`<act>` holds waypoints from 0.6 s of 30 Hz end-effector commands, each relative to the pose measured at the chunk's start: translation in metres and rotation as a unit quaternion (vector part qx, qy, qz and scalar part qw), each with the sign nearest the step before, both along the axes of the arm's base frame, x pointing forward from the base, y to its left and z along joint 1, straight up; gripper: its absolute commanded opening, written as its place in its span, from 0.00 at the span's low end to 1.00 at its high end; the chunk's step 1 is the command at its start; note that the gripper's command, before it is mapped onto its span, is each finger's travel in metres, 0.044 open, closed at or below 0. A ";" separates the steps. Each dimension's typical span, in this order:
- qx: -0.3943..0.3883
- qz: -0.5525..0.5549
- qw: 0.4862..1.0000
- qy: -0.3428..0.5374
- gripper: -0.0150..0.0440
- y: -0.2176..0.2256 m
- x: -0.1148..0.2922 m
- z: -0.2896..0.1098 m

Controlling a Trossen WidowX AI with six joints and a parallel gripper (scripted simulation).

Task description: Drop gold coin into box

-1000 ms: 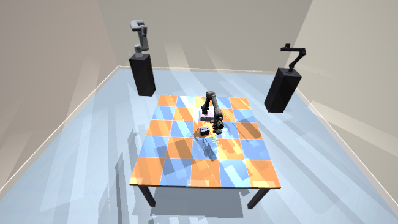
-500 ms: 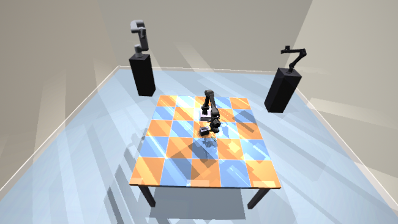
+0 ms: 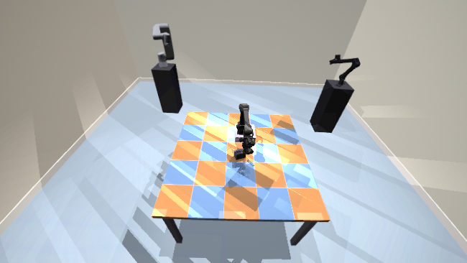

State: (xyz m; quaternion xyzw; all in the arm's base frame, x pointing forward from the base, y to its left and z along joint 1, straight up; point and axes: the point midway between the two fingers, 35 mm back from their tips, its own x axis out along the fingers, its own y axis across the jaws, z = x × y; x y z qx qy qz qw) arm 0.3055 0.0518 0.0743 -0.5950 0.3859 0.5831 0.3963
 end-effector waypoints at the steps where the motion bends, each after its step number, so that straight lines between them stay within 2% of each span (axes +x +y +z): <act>1: -0.002 0.002 1.000 0.000 0.25 -0.010 -0.007 -0.001; 18: -0.003 0.002 1.000 0.001 0.25 -0.043 -0.034 -0.004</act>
